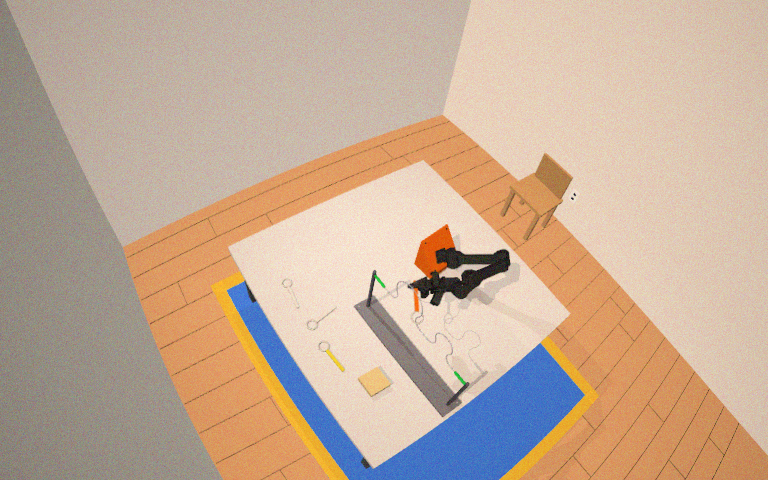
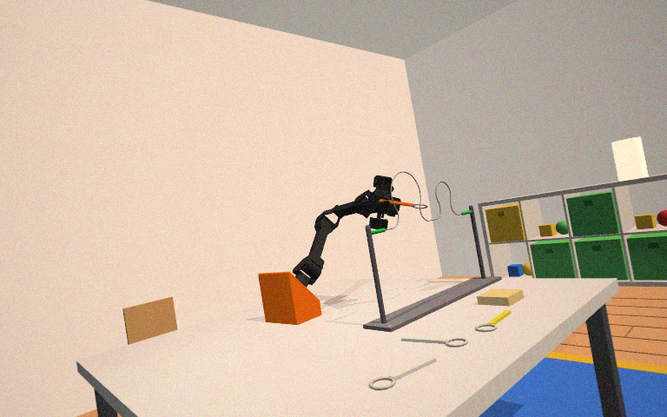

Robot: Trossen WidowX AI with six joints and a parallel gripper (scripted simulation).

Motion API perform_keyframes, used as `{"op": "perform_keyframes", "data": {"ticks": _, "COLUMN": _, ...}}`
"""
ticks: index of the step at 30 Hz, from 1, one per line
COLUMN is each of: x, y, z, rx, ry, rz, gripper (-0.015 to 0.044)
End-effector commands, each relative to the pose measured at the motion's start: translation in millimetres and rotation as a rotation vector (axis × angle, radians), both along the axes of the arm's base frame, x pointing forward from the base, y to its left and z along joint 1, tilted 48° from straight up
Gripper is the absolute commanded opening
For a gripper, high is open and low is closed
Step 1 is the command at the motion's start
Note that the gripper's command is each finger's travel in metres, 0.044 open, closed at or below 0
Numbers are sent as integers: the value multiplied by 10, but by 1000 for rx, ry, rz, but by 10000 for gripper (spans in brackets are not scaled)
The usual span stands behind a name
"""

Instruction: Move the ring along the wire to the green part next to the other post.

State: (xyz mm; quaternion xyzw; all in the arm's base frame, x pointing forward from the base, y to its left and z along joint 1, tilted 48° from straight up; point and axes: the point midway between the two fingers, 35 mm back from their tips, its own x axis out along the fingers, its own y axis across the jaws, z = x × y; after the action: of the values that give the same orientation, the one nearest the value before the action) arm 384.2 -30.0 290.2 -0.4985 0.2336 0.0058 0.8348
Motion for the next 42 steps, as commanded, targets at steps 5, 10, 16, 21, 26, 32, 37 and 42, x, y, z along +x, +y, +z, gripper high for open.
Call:
{"op": "perform_keyframes", "data": {"ticks": 5, "x": 15, "y": -55, "z": 126, "rx": -36, "ry": -13, "rz": -6, "gripper": -150}}
{"op": "perform_keyframes", "data": {"ticks": 10, "x": 19, "y": -67, "z": 159, "rx": -33, "ry": -13, "rz": -6, "gripper": -150}}
{"op": "perform_keyframes", "data": {"ticks": 16, "x": 21, "y": -74, "z": 177, "rx": -20, "ry": -11, "rz": -7, "gripper": -150}}
{"op": "perform_keyframes", "data": {"ticks": 21, "x": 22, "y": -76, "z": 182, "rx": 5, "ry": -7, "rz": -9, "gripper": -150}}
{"op": "perform_keyframes", "data": {"ticks": 26, "x": 22, "y": -77, "z": 183, "rx": 30, "ry": -3, "rz": -10, "gripper": -150}}
{"op": "perform_keyframes", "data": {"ticks": 32, "x": 22, "y": -74, "z": 179, "rx": 68, "ry": 3, "rz": -13, "gripper": -150}}
{"op": "perform_keyframes", "data": {"ticks": 37, "x": 21, "y": -70, "z": 172, "rx": 104, "ry": 9, "rz": -15, "gripper": -150}}
{"op": "perform_keyframes", "data": {"ticks": 42, "x": 20, "y": -66, "z": 164, "rx": 141, "ry": 15, "rz": -18, "gripper": -150}}
